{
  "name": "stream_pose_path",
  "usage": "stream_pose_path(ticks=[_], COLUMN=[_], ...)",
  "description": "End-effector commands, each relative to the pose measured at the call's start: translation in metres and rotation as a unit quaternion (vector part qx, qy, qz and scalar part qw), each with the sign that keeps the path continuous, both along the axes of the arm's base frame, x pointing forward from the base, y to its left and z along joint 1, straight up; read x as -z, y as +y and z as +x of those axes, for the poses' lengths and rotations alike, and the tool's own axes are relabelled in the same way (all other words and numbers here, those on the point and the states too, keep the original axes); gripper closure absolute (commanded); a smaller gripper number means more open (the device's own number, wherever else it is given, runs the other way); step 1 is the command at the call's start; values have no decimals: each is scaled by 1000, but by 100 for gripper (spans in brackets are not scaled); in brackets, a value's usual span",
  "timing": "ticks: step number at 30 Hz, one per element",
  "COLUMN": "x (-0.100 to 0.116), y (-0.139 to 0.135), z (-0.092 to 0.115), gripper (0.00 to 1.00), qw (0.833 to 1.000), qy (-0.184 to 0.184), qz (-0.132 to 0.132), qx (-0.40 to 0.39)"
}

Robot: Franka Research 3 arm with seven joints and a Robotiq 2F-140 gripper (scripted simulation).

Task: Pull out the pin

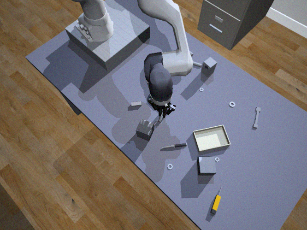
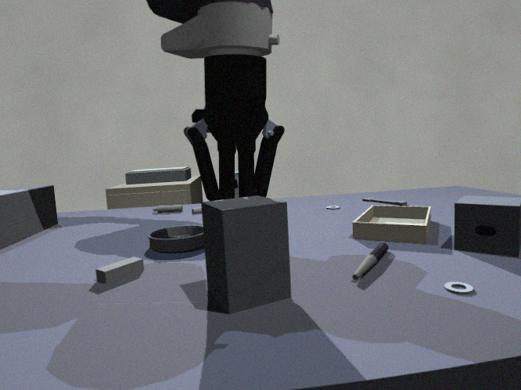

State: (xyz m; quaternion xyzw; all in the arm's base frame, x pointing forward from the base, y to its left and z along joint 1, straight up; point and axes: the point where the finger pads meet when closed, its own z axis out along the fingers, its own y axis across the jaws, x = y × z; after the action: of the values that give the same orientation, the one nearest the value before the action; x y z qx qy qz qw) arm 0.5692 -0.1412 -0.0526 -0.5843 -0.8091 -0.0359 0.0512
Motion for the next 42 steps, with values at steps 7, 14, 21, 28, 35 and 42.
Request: stream_pose_path(ticks=[7, 14, 21, 28, 35, 42], x=[1, 1, -1, -15, -16, -37], y=[-1, -1, -1, 0, 0, 3], z=[1, 1, 1, 0, 0, -2], gripper=[76, 71, 71, 71, 71, 71], qw=[1000, 1000, 1000, 1000, 1000, 1000], qy=[-1, -1, -1, -1, -1, 2], qz=[-1, -1, -1, 1, 1, 3], qx=[-2, -2, -2, -1, -1, 2])
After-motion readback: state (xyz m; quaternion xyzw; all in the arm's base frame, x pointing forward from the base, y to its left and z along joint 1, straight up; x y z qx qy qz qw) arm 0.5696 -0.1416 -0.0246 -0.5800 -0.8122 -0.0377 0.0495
